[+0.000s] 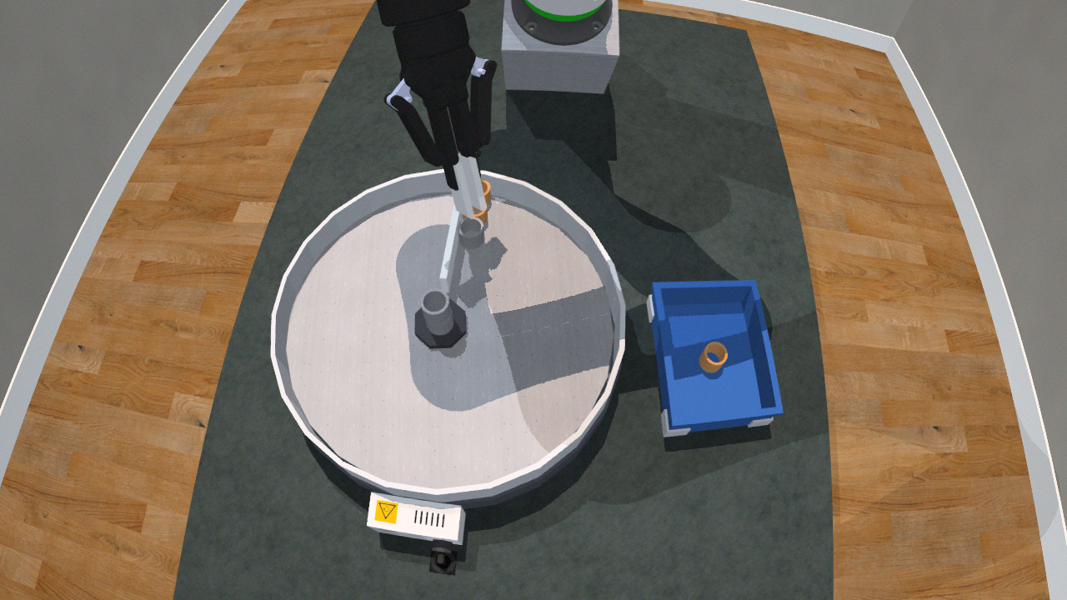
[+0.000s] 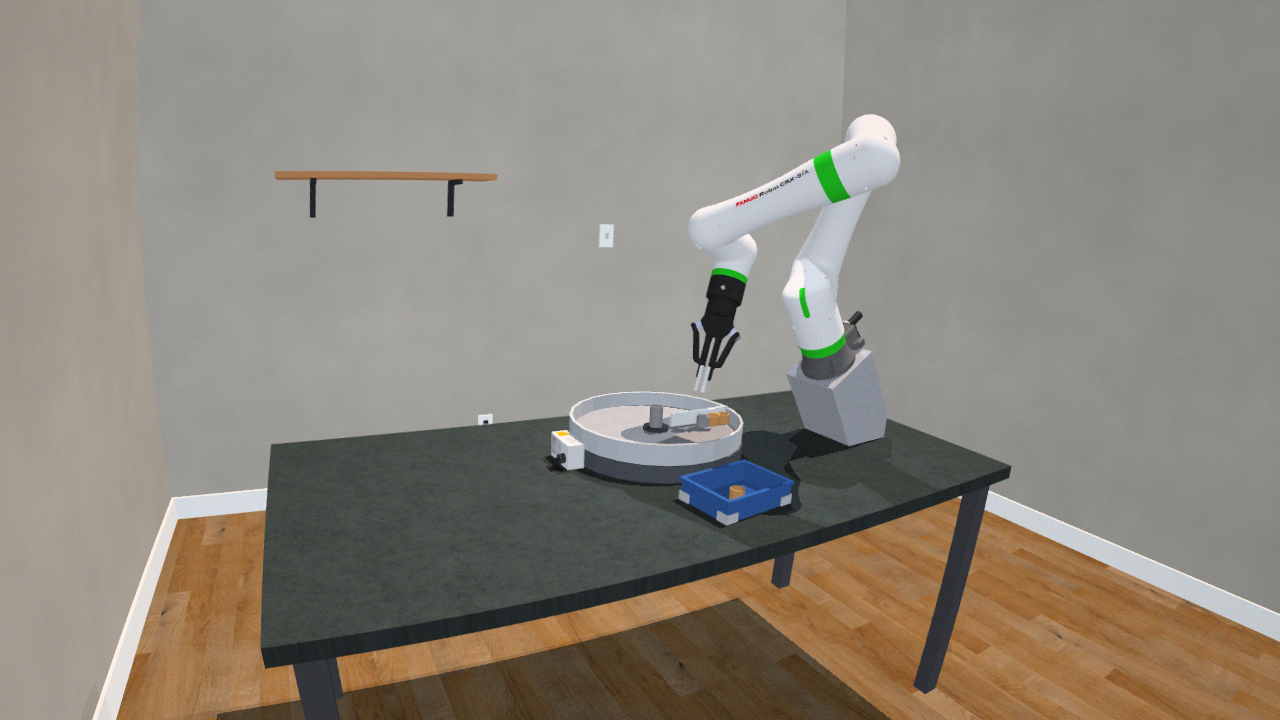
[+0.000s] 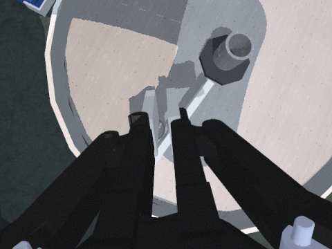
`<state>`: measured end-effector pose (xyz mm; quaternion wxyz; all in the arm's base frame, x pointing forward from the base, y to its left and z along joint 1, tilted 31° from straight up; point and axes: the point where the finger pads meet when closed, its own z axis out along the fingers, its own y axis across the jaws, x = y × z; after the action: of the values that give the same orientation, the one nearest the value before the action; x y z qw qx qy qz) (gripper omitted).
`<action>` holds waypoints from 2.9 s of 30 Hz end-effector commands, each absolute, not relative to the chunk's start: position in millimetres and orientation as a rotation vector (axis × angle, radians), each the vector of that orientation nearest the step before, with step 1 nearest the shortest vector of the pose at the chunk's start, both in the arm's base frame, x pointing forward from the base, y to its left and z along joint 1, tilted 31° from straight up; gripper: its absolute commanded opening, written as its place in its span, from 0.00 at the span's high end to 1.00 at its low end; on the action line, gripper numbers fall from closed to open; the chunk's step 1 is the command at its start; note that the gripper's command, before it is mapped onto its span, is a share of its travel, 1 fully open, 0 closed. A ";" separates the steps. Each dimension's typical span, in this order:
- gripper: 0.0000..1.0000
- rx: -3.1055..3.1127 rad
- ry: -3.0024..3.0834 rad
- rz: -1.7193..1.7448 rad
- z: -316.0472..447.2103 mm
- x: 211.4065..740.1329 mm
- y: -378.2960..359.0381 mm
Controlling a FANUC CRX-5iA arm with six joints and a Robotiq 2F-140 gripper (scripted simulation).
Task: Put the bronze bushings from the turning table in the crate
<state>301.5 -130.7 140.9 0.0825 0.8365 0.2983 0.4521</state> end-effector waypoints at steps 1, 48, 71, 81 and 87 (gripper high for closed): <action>0.94 2.505 0.794 1.535 130.1 286.5 -126.7; 0.94 2.534 0.424 1.794 111.0 253.9 -117.1; 0.94 2.534 0.424 1.794 110.9 253.8 -117.2; 0.94 2.534 0.424 1.794 110.7 253.5 -117.6; 0.94 2.534 0.424 1.794 110.7 253.5 -117.6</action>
<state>253.6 -117.5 110.7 0.0041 0.8086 0.1353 0.5726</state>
